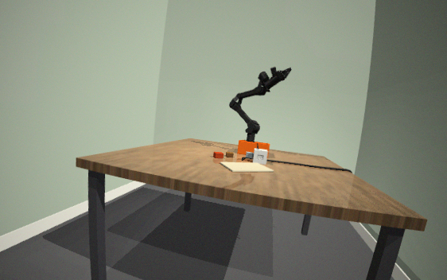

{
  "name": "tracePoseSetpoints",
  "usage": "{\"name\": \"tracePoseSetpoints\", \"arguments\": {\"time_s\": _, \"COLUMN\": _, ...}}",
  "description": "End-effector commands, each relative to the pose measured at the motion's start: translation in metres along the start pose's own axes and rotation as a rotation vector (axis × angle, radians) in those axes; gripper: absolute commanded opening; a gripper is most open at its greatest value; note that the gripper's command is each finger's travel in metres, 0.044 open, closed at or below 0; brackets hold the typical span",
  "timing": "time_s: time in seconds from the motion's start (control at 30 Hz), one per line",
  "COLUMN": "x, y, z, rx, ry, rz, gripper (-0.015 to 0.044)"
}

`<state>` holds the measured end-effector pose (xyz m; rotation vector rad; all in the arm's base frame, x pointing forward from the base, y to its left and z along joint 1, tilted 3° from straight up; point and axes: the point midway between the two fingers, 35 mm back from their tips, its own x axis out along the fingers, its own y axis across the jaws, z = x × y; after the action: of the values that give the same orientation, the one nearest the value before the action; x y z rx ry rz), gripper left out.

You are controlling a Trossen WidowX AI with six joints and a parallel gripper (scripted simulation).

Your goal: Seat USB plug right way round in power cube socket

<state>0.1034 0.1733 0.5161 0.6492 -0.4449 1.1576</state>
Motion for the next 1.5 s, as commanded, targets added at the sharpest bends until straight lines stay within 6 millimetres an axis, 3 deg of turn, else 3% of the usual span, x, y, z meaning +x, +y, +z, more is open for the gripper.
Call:
{"name": "tracePoseSetpoints", "arguments": {"time_s": 0.0, "x": 0.002, "y": -0.003, "z": -0.003, "rx": 0.008, "ry": 0.013, "rz": -0.012, "gripper": 0.0426}}
{"name": "tracePoseSetpoints", "arguments": {"time_s": 0.03, "x": 0.006, "y": -0.013, "z": -0.014, "rx": 0.031, "ry": 0.051, "rz": -0.049, "gripper": 0.044}}
{"name": "tracePoseSetpoints", "arguments": {"time_s": 0.1, "x": 0.017, "y": -0.053, "z": -0.05, "rx": 0.121, "ry": 0.178, "rz": -0.198, "gripper": 0.044}}
{"name": "tracePoseSetpoints", "arguments": {"time_s": 0.17, "x": 0.019, "y": -0.079, "z": -0.071, "rx": 0.179, "ry": 0.245, "rz": -0.297, "gripper": 0.044}}
{"name": "tracePoseSetpoints", "arguments": {"time_s": 0.37, "x": -0.001, "y": -0.169, "z": -0.132, "rx": 0.385, "ry": 0.412, "rz": -0.673, "gripper": 0.044}}
{"name": "tracePoseSetpoints", "arguments": {"time_s": 0.57, "x": -0.059, "y": -0.253, "z": -0.18, "rx": 0.585, "ry": 0.507, "rz": -1.101, "gripper": 0.044}}
{"name": "tracePoseSetpoints", "arguments": {"time_s": 0.77, "x": -0.147, "y": -0.317, "z": -0.208, "rx": 0.818, "ry": 0.484, "rz": -1.606, "gripper": 0.044}}
{"name": "tracePoseSetpoints", "arguments": {"time_s": 0.93, "x": -0.235, "y": -0.344, "z": -0.217, "rx": 1.025, "ry": 0.344, "rz": -2.095, "gripper": 0.044}}
{"name": "tracePoseSetpoints", "arguments": {"time_s": 1.03, "x": -0.289, "y": -0.346, "z": -0.218, "rx": 1.144, "ry": 0.201, "rz": -2.423, "gripper": 0.044}}
{"name": "tracePoseSetpoints", "arguments": {"time_s": 1.1, "x": -0.313, "y": -0.343, "z": -0.218, "rx": 1.193, "ry": 0.116, "rz": -2.585, "gripper": 0.044}}
{"name": "tracePoseSetpoints", "arguments": {"time_s": 1.47, "x": -0.313, "y": -0.344, "z": -0.22, "rx": 1.2, "ry": 0.101, "rz": -2.611, "gripper": 0.044}}
